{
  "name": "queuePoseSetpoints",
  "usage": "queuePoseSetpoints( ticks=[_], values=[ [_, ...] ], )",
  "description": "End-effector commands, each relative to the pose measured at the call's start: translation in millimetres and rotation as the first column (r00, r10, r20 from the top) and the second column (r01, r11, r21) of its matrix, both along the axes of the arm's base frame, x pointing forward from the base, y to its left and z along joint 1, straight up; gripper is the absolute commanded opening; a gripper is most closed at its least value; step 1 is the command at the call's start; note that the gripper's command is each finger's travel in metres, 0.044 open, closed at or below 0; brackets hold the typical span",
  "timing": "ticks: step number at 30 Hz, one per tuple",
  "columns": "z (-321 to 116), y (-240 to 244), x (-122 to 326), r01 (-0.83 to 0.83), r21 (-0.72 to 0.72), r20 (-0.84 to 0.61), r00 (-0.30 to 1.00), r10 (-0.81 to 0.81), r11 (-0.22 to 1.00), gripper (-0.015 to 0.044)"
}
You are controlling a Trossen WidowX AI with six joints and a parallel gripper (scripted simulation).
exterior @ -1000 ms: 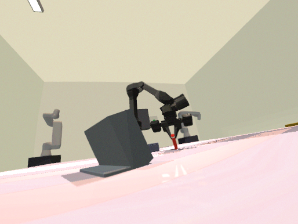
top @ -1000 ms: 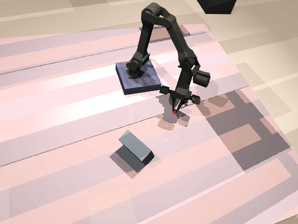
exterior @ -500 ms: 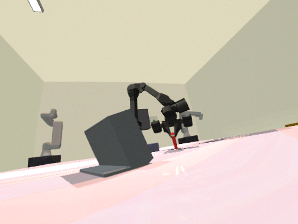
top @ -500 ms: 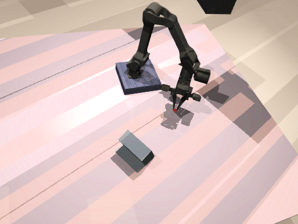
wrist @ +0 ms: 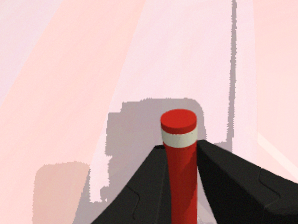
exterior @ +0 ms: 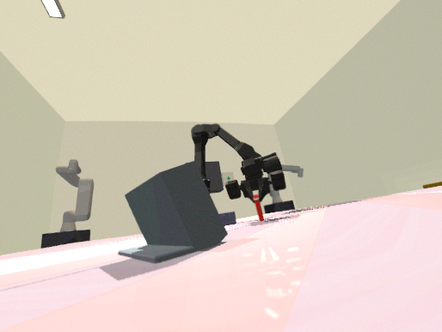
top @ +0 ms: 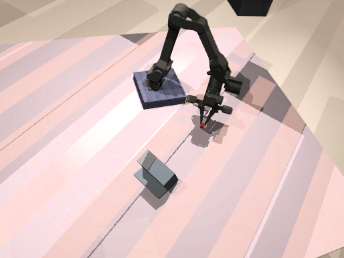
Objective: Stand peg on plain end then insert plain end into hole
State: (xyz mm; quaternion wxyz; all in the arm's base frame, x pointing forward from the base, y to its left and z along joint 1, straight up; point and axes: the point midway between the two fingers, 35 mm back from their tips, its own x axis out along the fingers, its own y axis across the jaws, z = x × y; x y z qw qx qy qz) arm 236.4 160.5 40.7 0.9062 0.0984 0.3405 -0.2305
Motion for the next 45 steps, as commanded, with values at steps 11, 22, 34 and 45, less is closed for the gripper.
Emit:
queuePoseSetpoints(
  ticks=[11,22,34,45],
  values=[
    [0,4,-8,0.007,-0.06,0.107,0.994,-0.001,0.998,0.005],
    [-1,7,-15,0.016,-0.105,0.189,0.982,0.004,0.994,0.005],
    [-3,11,-22,0.03,-0.153,0.276,0.961,0.014,0.988,0.005],
    [-4,14,-27,0.041,-0.182,0.329,0.944,0.022,0.982,0.005]
  ],
)
